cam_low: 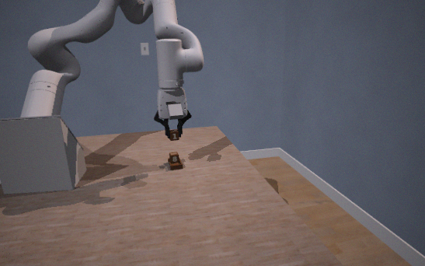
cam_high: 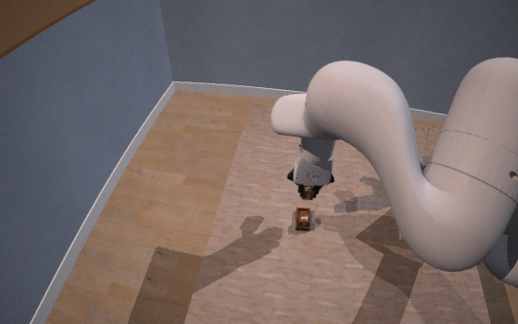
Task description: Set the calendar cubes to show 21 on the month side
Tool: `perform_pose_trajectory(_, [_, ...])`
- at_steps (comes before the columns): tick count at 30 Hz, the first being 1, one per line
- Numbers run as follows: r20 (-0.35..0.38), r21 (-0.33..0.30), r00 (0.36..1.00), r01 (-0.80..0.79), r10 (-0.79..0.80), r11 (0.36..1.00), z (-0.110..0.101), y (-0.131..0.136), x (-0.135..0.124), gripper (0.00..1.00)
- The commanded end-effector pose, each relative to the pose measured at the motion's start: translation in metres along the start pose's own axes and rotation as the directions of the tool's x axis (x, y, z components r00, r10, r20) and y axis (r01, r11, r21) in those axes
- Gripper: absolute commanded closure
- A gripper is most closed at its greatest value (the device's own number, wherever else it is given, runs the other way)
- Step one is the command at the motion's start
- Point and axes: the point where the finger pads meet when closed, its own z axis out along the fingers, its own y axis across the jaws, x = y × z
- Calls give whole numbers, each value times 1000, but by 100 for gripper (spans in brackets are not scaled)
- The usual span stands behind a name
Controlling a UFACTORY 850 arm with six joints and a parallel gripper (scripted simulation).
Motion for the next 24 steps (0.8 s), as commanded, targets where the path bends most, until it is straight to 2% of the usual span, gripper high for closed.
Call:
perform_pose_trajectory(1, [-1,1,1000,7,-7,1000,-1,-1,0,71])
perform_pose_trajectory(9, [-1,1,998,57,-57,998,-1,-1,1,71])
perform_pose_trajectory(15, [-1,1,985,174,-174,985,0,-1,4,71])
perform_pose_trajectory(24, [-1,1,894,448,-448,894,0,-2,9,71])
